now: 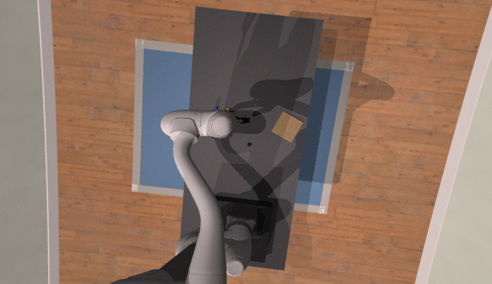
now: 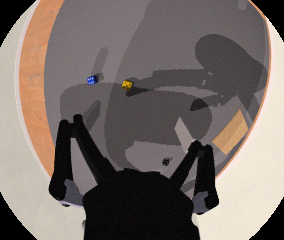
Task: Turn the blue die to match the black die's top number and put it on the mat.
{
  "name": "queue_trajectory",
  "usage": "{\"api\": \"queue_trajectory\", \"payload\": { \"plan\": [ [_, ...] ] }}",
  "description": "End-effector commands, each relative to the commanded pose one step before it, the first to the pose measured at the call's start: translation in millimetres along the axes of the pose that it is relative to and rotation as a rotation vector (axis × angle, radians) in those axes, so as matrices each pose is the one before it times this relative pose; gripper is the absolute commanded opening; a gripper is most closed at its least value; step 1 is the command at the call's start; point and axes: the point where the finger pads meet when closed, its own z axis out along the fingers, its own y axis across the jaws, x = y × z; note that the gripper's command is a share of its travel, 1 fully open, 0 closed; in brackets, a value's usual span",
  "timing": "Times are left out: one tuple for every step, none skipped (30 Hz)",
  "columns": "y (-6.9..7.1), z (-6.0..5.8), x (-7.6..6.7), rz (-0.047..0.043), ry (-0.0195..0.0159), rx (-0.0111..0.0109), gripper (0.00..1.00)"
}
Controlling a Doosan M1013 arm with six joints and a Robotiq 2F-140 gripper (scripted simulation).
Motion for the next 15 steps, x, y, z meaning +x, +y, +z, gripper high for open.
{"api": "queue_trajectory", "payload": {
  "plan": [
    [-8.47,0.29,12.44,0.00027,-0.00149,-0.00082,1.0],
    [-4.47,0.0,6.01,0.0,0.0,0.0,1.0],
    [-4.23,0.0,5.67,0.0,0.0,0.0,1.0],
    [-3.96,0.0,5.32,0.0,0.0,0.0,1.0],
    [-3.68,0.0,4.94,0.0,0.0,0.0,1.0],
    [-3.39,0.0,4.54,0.0,0.0,0.0,1.0],
    [-3.08,0.0,4.14,0.0,0.0,0.0,1.0],
    [-2.77,0.0,3.72,0.0,0.0,0.0,1.0],
    [-2.46,0.0,3.3,0.0,0.0,0.0,1.0],
    [-2.15,0.0,2.89,0.0,0.0,0.0,1.0],
    [-1.85,0.0,2.47,0.0,0.0,0.0,1.0],
    [-1.54,0.0,2.07,0.0,0.0,0.0,1.0],
    [-1.26,0.0,1.69,0.0,0.0,0.0,1.0],
    [-0.98,0.0,1.33,0.0,0.0,0.0,1.0],
    [-0.74,0.0,0.99,0.0,0.0,0.0,1.0]
  ]
}}
